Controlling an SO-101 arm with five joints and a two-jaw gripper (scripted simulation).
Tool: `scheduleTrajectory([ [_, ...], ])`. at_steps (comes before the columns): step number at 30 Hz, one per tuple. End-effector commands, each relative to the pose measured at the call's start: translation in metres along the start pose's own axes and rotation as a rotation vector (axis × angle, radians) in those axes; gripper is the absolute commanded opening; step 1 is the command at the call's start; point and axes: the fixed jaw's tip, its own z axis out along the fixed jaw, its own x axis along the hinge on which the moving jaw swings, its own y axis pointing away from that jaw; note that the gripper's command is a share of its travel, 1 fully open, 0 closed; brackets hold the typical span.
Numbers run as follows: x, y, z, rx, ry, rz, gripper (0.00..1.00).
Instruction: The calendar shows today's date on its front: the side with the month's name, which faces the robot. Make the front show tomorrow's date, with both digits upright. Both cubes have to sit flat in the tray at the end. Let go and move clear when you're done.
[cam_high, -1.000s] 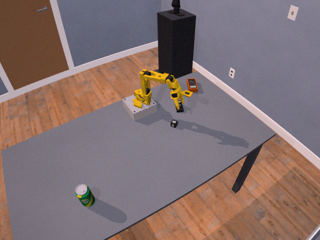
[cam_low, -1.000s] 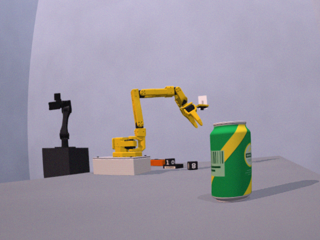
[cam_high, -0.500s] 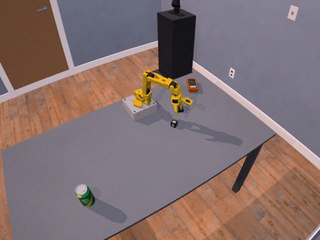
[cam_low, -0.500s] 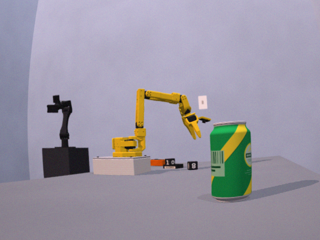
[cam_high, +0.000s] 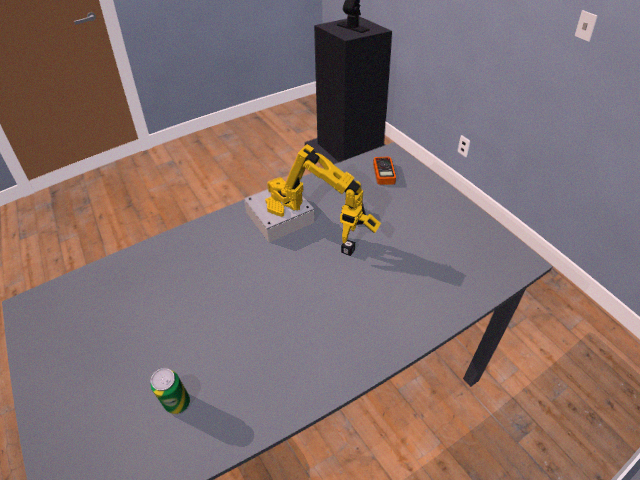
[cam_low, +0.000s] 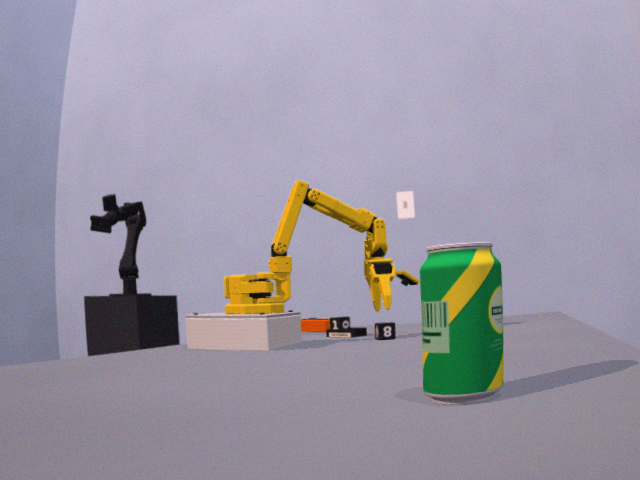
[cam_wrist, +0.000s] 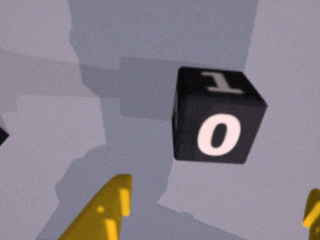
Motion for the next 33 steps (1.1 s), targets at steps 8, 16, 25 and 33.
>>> scheduleTrajectory([
  [8,-0.0010,-0.0066,0.0055,-0.001,0.010,0.048,0.35],
  [16,-0.0010,-0.0066,0.0055,-0.001,0.010,0.048,0.35],
  [25,-0.0010,-0.0066,0.0060,-0.001,0.010,0.048,0.35],
  [33,-0.0014,-0.0066,0.0115,-0.001,0.010,0.048,0.35],
])
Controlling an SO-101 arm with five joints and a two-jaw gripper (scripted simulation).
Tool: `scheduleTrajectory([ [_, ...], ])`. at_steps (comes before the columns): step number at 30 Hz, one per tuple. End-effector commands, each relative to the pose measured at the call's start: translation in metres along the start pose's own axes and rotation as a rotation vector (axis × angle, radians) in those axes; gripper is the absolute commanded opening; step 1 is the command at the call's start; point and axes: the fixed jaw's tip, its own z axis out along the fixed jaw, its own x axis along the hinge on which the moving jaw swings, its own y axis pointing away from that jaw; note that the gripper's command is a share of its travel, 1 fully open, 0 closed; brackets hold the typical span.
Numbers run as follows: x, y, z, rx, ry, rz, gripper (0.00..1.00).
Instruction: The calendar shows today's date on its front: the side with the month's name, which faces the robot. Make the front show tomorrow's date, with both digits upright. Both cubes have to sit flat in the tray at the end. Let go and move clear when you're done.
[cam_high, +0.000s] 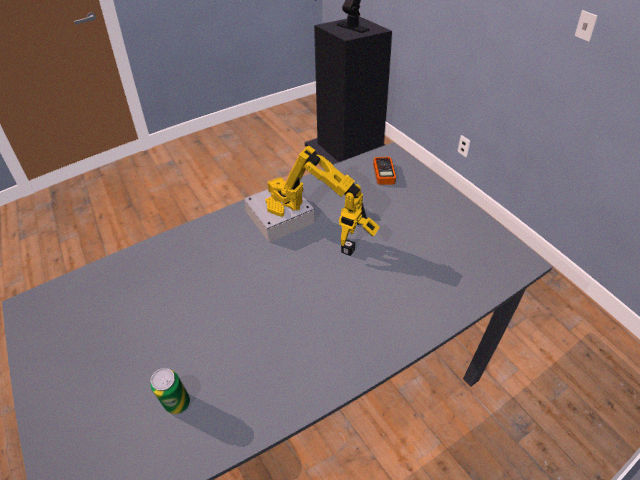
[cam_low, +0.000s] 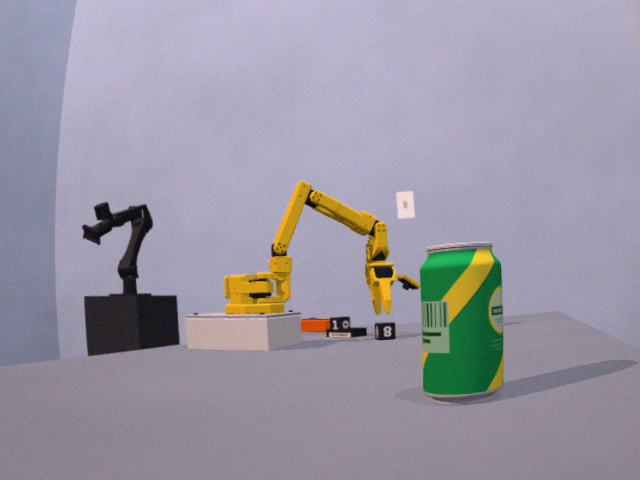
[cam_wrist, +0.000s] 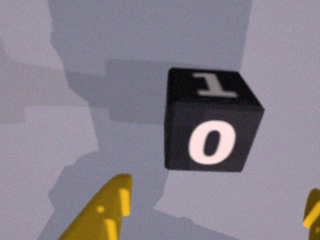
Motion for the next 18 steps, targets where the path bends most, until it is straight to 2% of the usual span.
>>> scheduleTrajectory([
  [1,-0.003,-0.002,0.005,-0.001,-0.006,0.020,0.35],
  [4,-0.003,-0.002,0.006,-0.001,-0.006,0.020,0.35],
  [18,-0.003,-0.002,0.028,-0.001,-0.006,0.020,0.35],
])
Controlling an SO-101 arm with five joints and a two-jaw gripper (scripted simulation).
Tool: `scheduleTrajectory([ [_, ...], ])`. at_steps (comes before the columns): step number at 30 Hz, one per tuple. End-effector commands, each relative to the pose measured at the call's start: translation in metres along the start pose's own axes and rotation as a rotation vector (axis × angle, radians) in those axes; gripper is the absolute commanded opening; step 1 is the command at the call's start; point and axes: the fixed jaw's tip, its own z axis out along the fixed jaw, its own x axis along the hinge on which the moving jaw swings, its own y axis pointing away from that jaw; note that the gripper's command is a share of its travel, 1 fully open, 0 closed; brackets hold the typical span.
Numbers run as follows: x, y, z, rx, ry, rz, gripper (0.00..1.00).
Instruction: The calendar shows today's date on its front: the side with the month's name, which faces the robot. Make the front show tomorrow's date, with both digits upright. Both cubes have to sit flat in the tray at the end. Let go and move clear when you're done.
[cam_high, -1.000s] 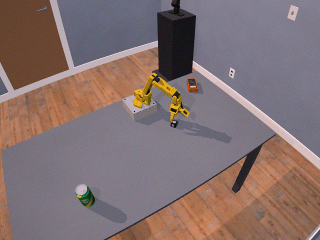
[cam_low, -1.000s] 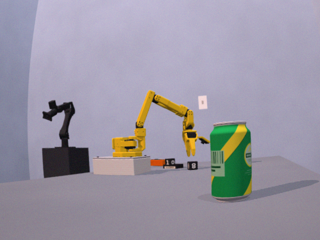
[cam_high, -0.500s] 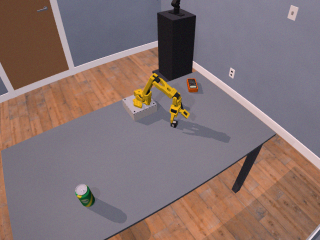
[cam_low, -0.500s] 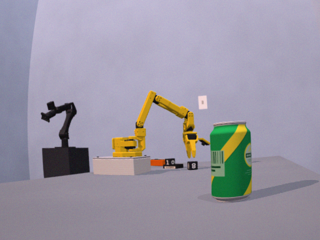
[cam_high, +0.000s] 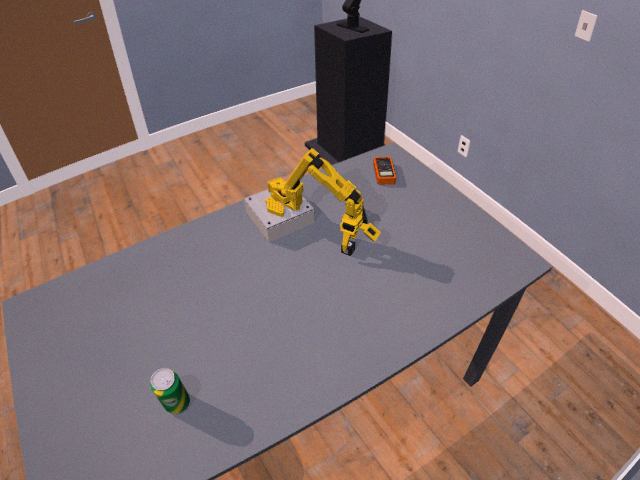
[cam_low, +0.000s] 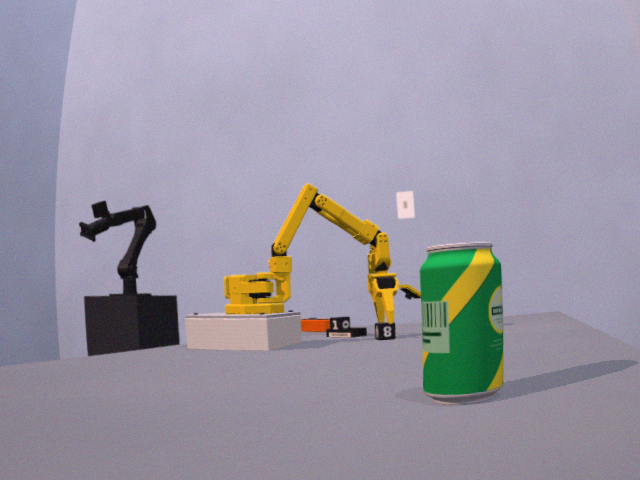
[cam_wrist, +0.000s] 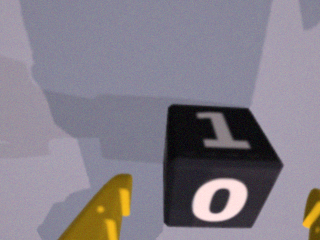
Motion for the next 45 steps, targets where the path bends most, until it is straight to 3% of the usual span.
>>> scheduleTrajectory([
  [1,0.0040,-0.0020,0.0095,-0.001,0.017,0.020,0.35],
  [14,0.0049,-0.0020,0.0176,-0.001,0.017,0.020,0.35],
  [45,0.0049,-0.0072,0.0178,-0.001,0.017,0.020,0.28],
])
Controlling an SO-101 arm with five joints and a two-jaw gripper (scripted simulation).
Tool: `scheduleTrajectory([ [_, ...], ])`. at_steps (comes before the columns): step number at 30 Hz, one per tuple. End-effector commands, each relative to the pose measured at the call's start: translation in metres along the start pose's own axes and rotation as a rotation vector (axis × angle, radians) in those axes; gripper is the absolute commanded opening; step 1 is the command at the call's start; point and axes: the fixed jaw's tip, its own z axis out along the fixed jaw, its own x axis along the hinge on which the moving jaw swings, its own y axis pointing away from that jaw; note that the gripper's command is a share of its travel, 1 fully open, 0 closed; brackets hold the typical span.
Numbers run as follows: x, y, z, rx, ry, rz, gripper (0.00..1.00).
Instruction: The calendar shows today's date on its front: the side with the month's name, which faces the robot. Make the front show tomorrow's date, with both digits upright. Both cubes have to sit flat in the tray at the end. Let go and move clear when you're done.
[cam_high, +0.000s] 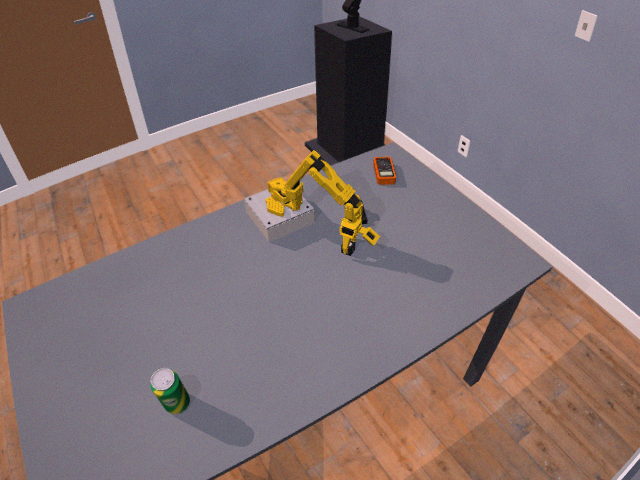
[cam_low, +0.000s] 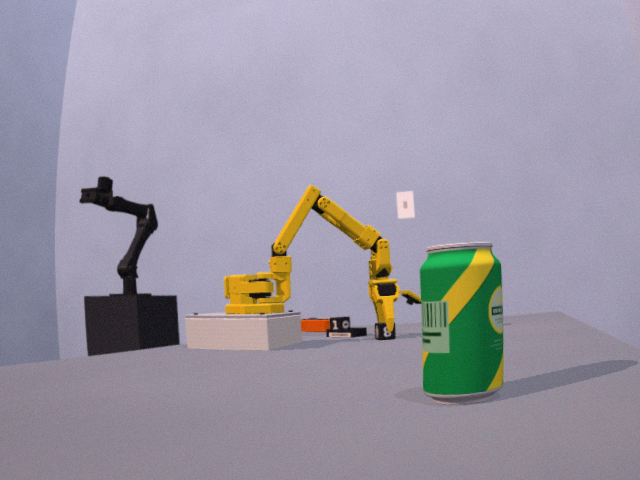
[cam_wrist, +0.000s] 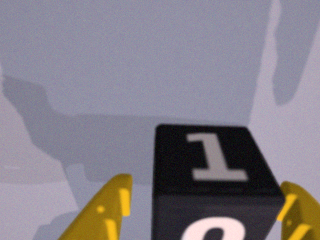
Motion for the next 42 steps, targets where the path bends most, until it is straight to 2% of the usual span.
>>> scheduleTrajectory([
  [1,0.0059,-0.0035,0.0058,-0.001,0.026,0.002,0.27],
  [15,0.0059,-0.0073,0.0058,-0.002,0.026,0.002,0.22],
  [31,0.0059,-0.0079,0.0058,-0.002,0.026,0.002,0.20],
  [42,0.0059,-0.0079,0.0058,-0.002,0.026,0.002,0.11],
])
